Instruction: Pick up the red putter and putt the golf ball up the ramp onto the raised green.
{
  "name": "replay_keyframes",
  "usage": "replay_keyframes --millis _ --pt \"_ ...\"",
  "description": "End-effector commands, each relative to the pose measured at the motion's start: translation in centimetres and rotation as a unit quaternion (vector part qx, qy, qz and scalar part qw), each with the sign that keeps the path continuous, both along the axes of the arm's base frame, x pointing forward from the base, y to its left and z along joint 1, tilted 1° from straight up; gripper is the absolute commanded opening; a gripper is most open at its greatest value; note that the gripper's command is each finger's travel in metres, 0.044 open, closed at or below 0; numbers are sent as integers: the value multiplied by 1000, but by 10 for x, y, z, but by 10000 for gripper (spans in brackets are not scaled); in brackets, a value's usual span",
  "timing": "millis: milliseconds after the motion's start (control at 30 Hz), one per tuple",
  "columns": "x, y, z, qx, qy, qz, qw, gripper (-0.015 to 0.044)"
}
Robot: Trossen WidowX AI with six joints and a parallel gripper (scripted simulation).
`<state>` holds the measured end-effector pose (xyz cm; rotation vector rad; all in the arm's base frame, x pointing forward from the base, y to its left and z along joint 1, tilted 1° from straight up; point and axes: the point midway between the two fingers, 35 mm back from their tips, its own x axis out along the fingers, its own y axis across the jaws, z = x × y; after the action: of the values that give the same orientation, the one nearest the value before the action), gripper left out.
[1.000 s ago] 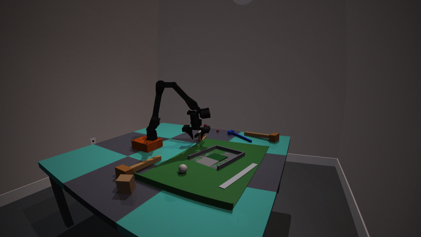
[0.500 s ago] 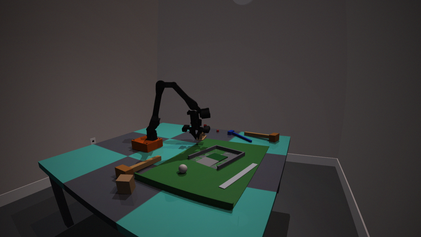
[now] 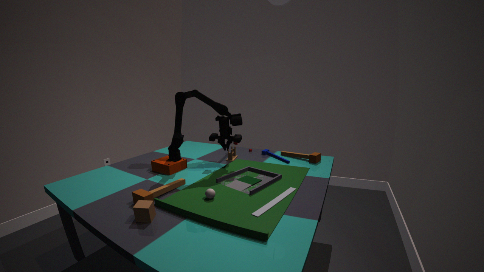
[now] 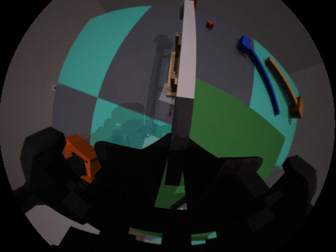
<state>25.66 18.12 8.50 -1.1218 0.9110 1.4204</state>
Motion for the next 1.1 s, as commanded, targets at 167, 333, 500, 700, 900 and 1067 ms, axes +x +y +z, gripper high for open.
replay_keyframes --millis 167,333,500,700,900,1067 --pt "-4 0 39 8 -6 1 1000 0" --pt "6 -17 33 5 -3 -42 999 0" --pt "18 -42 35 4 -2 -101 995 0" --pt "30 -73 36 -4 3 -172 985 0" --pt "38 -106 36 -11 8 -238 971 0" --pt "42 -133 36 -17 11 -287 958 0"
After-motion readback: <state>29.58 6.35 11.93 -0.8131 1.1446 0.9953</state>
